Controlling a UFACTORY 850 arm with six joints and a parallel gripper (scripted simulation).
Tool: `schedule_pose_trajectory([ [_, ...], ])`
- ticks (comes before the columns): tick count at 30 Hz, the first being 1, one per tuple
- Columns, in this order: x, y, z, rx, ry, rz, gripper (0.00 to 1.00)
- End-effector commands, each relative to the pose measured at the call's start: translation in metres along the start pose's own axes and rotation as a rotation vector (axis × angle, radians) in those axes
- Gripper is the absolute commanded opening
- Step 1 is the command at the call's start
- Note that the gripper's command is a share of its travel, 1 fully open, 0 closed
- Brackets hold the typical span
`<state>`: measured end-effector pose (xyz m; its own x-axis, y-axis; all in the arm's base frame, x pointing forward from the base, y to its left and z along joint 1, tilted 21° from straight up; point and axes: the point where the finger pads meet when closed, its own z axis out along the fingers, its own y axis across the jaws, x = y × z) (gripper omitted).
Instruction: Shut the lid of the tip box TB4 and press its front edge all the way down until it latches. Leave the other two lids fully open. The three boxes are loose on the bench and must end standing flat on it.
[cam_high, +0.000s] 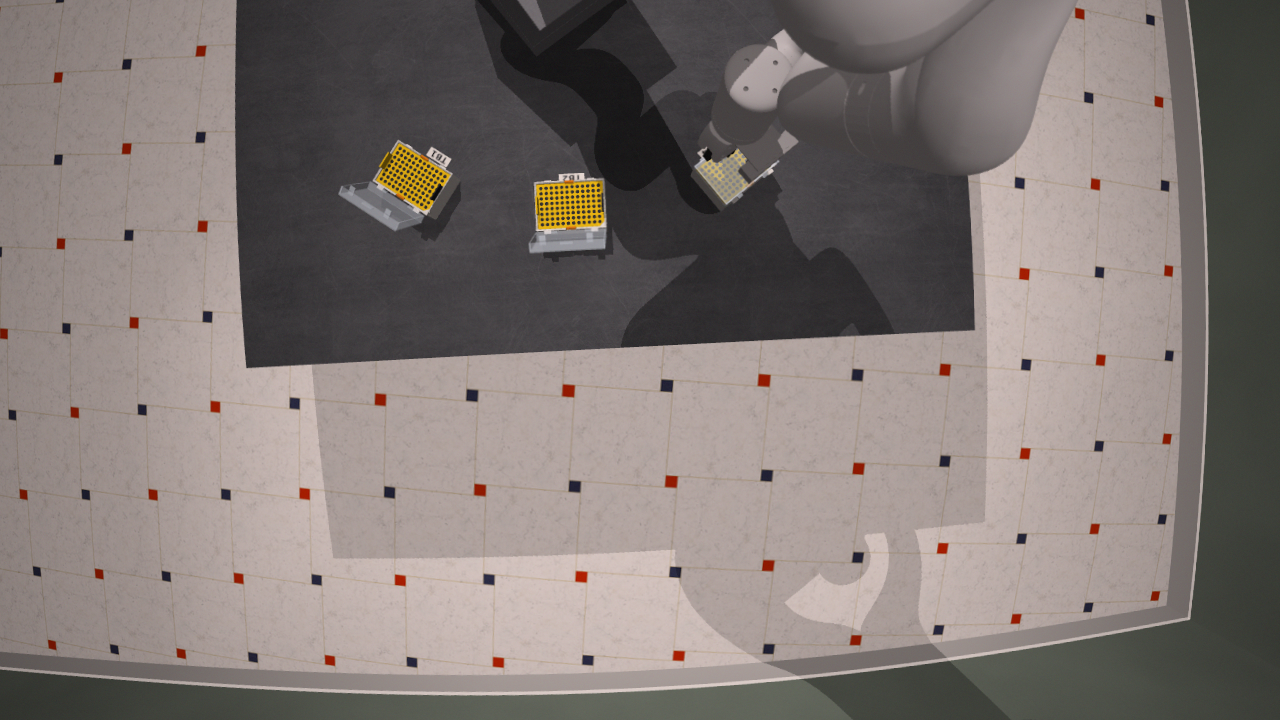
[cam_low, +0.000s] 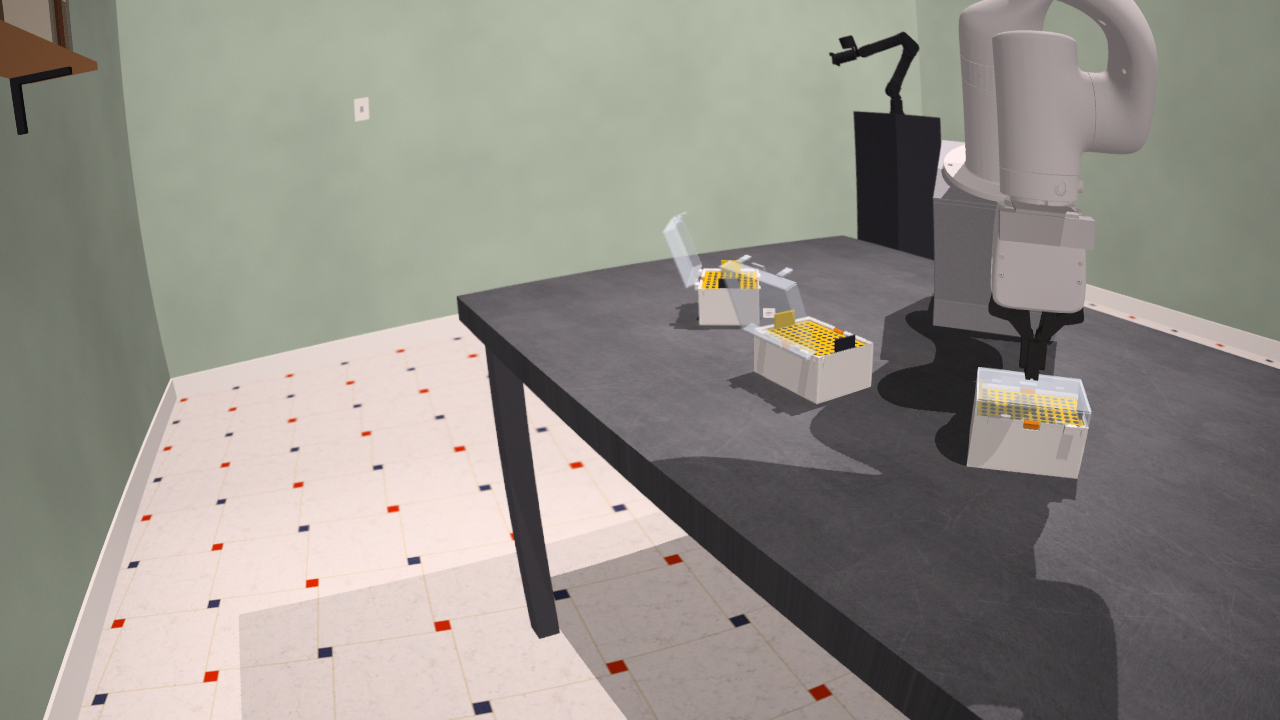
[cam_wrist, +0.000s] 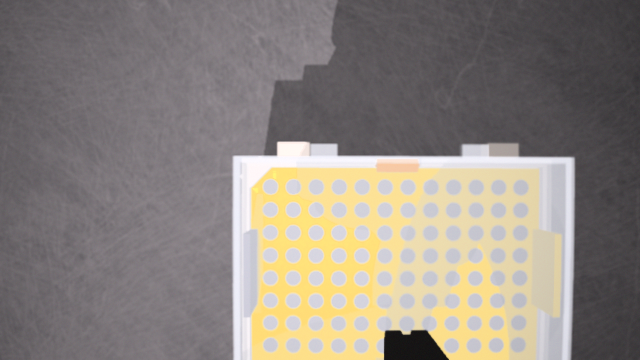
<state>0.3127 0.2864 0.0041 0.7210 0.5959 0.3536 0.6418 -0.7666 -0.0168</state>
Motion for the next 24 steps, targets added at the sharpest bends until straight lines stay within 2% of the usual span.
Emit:
schedule_pose_trajectory([
  [1,0.0,0.0,0.0,-0.032,0.002,0.0,0.0],
  [14,0.0,0.0,0.0,-0.032,0.002,0.0,0.0],
  [24,0.0,-0.001,-0.015,-0.032,0.002,0.0,0.0],
])
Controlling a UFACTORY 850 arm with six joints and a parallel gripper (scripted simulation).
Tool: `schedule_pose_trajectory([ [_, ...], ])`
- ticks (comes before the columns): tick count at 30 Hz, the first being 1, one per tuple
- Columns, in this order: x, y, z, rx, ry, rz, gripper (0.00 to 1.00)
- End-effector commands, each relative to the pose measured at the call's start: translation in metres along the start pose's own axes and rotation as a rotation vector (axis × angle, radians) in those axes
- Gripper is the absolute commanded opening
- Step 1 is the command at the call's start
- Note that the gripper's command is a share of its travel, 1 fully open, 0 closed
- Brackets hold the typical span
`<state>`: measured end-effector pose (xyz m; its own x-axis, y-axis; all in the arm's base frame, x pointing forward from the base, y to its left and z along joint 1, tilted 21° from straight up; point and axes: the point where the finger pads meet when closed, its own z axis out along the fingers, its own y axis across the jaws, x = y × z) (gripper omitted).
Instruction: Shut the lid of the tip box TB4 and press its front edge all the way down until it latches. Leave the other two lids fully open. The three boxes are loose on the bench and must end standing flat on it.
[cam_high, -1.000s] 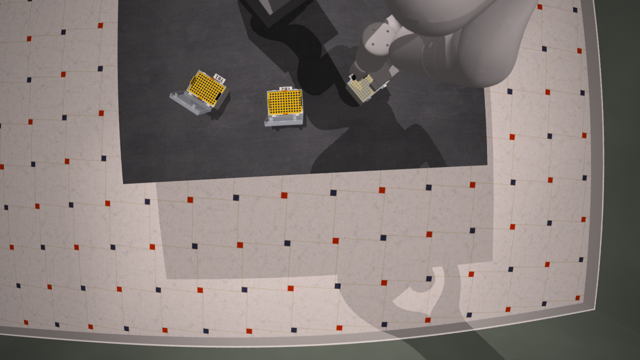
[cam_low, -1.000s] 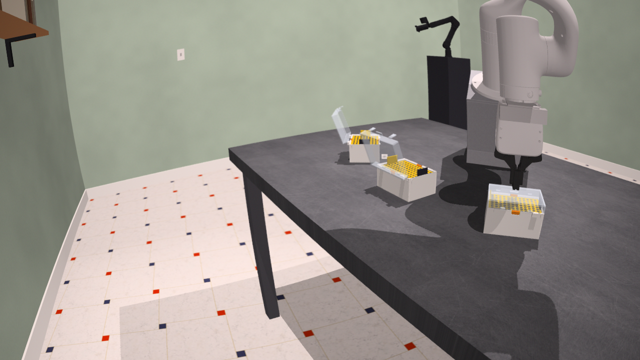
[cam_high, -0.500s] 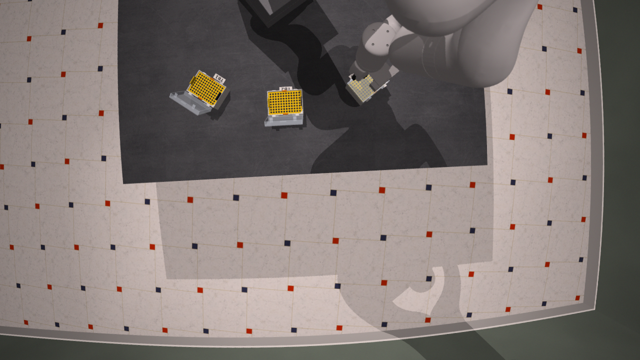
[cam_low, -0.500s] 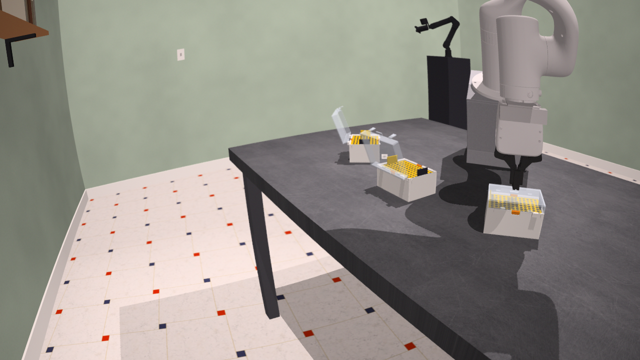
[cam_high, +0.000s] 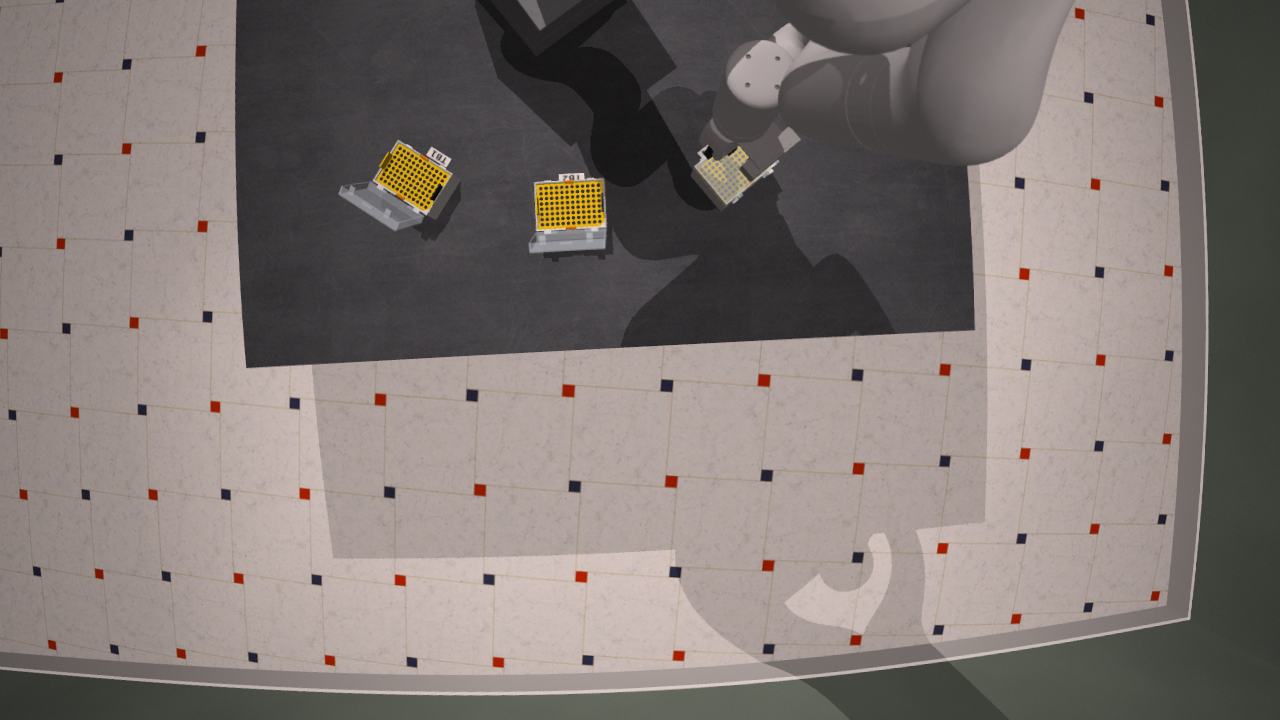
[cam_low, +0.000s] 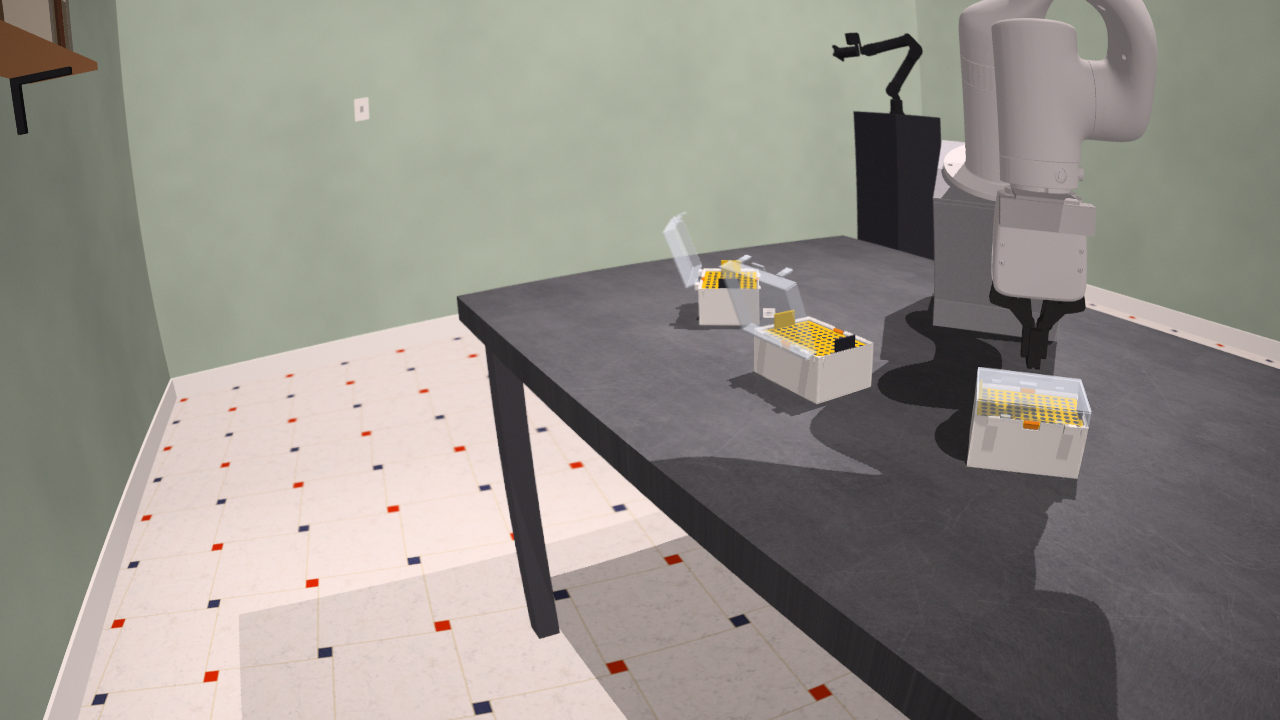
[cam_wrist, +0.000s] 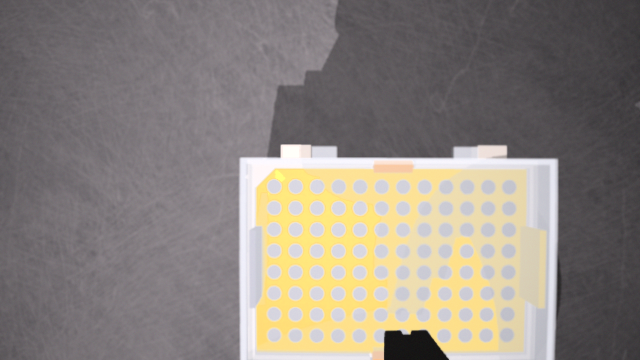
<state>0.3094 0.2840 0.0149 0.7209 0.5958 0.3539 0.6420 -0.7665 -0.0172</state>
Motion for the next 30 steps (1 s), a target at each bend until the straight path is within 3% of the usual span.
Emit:
schedule_pose_trajectory([
  [1,0.0,0.0,-0.004,-0.032,0.002,0.0,0.0],
  [16,0.0,-0.001,-0.029,-0.032,0.002,0.0,0.0],
  [30,0.0,-0.002,-0.037,-0.033,0.001,0.0,0.0],
])
